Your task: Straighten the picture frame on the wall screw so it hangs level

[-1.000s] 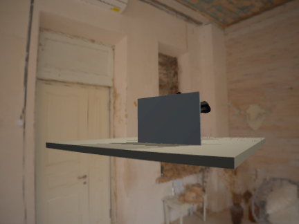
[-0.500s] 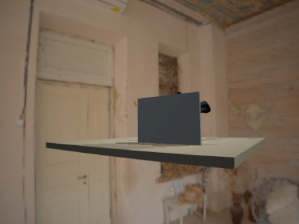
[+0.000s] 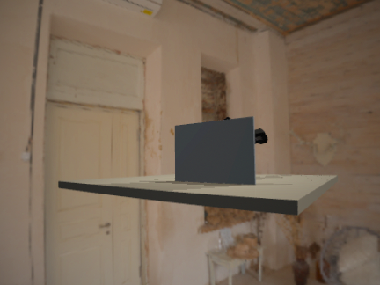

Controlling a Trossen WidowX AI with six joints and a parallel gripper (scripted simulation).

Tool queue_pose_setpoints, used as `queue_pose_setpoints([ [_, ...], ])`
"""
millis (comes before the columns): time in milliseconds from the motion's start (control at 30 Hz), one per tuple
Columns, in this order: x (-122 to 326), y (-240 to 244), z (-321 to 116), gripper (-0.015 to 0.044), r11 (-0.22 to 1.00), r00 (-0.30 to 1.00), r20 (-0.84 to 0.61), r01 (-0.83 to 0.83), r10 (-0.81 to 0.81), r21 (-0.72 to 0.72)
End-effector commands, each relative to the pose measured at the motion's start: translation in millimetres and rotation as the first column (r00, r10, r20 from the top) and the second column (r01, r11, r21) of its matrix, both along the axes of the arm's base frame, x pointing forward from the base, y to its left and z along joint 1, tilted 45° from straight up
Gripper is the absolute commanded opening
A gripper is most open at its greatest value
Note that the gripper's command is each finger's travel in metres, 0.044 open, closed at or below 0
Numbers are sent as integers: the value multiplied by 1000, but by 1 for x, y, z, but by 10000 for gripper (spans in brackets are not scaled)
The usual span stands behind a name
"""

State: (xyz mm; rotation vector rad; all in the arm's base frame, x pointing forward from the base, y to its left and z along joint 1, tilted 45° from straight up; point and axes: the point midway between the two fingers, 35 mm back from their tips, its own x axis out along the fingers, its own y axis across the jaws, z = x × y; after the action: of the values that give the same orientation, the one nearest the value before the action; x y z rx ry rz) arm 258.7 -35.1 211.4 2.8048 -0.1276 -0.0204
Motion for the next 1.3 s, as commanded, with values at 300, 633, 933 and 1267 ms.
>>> queue_pose_setpoints([
  [300,0,-1,0,260,1000,1000,1,5,-5,6],
  [633,0,-1,0,260,1000,1000,1,5,-5,6],
  [933,11,36,-46,260,1000,1000,3,5,-5,9],
  [1267,11,37,-47,260,1000,1000,3,5,-5,10],
])
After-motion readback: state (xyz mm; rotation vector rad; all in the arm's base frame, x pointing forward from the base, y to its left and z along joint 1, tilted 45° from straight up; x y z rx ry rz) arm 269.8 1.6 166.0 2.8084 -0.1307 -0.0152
